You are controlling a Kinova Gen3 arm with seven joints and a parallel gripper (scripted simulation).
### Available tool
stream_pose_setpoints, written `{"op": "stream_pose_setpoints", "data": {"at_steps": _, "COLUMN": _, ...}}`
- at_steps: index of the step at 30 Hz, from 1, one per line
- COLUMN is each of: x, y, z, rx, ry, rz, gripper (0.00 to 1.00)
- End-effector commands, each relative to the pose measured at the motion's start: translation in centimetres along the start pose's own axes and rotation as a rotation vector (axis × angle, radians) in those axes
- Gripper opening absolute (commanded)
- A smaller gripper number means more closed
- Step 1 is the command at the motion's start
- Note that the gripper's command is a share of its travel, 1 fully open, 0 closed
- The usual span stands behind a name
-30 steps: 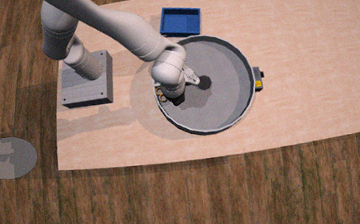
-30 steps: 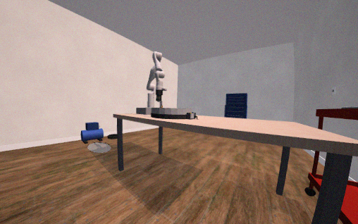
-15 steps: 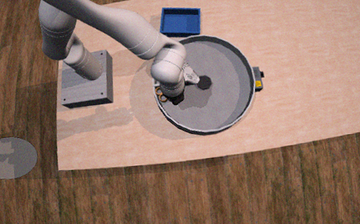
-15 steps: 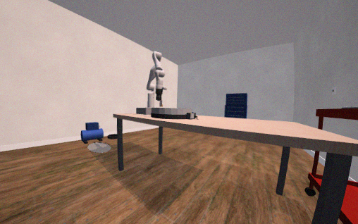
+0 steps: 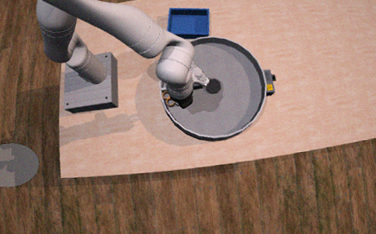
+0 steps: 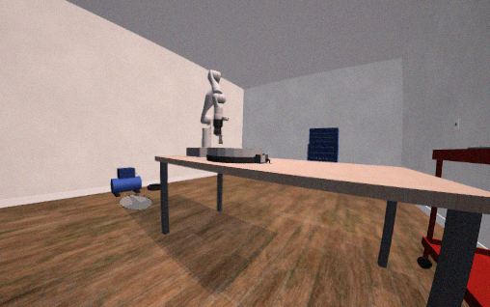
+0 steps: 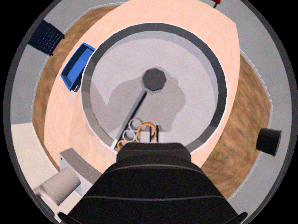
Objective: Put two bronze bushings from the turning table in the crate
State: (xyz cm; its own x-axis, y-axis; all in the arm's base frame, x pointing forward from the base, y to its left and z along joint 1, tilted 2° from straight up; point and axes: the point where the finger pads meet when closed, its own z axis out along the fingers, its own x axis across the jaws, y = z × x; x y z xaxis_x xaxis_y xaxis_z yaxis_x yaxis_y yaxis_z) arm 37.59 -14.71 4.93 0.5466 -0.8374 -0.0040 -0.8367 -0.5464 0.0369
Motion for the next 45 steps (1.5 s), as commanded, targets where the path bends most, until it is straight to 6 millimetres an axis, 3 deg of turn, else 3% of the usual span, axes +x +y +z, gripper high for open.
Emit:
{"op": "stream_pose_setpoints", "data": {"at_steps": 1, "x": 0.2, "y": -0.2, "z": -1.3, "rx": 0.006, "ry": 0.008, "rz": 0.0, "gripper": 0.0}}
{"op": "stream_pose_setpoints", "data": {"at_steps": 3, "x": 0.2, "y": -0.2, "z": -2.3, "rx": 0.006, "ry": 0.008, "rz": 0.0, "gripper": 0.0}}
{"op": "stream_pose_setpoints", "data": {"at_steps": 15, "x": 0.2, "y": -0.2, "z": -2.3, "rx": 0.006, "ry": 0.008, "rz": 0.0, "gripper": 0.0}}
{"op": "stream_pose_setpoints", "data": {"at_steps": 20, "x": -4.4, "y": -2.7, "z": -2.3, "rx": 0.006, "ry": 0.007, "rz": 0.0, "gripper": 0.0}}
{"op": "stream_pose_setpoints", "data": {"at_steps": 32, "x": -4.4, "y": -2.7, "z": -2.3, "rx": 0.006, "ry": 0.007, "rz": 0.0, "gripper": 0.0}}
{"op": "stream_pose_setpoints", "data": {"at_steps": 37, "x": -9.0, "y": -5.2, "z": -2.2, "rx": 0.006, "ry": 0.007, "rz": 0.0, "gripper": 0.0}}
{"op": "stream_pose_setpoints", "data": {"at_steps": 45, "x": -9.0, "y": -5.2, "z": -2.2, "rx": 0.006, "ry": 0.007, "rz": 0.0, "gripper": 0.0}}
